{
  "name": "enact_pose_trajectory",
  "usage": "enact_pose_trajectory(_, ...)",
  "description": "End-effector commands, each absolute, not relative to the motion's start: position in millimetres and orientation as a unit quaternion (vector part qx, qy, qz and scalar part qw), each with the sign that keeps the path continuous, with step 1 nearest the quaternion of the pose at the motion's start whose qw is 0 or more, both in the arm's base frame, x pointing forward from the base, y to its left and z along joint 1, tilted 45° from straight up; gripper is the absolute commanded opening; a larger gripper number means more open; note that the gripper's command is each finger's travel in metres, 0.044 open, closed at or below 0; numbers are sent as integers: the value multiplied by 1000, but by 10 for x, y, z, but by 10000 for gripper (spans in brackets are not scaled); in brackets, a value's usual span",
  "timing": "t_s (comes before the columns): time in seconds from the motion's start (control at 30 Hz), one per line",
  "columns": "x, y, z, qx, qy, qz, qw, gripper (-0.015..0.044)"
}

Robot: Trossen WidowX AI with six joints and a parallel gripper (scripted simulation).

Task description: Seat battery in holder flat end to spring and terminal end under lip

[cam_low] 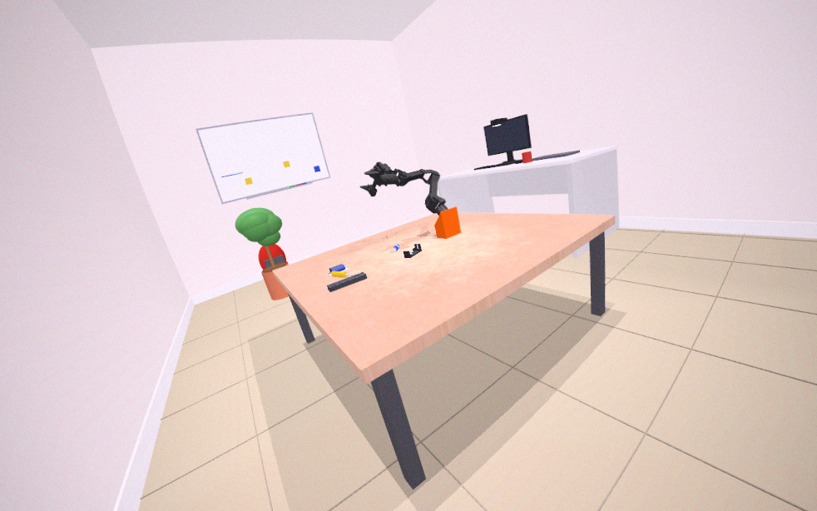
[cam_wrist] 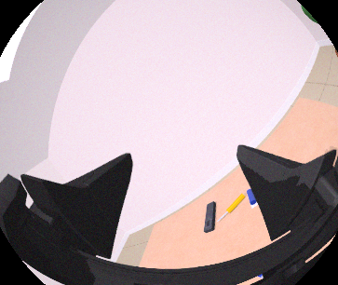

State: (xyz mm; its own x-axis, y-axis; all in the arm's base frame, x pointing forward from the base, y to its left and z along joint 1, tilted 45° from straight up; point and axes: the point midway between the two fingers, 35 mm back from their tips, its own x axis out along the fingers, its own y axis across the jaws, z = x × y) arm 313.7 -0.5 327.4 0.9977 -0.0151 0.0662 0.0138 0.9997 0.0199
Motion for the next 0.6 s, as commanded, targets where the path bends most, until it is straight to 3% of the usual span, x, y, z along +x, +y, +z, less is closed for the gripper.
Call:
enact_pose_trajectory(0.0, 3155, -18, 3246, 7, -26, -11, 1000, 374)
enact_pose_trajectory(0.17, 3459, -346, 2470, -71, 162, -95, 980, 245)
enact_pose_trajectory(0.37, 3407, -793, 1471, -205, 422, -154, 869, 245)
enact_pose_trajectory(0.57, 3006, -1176, 797, -341, 647, -133, 670, 245)
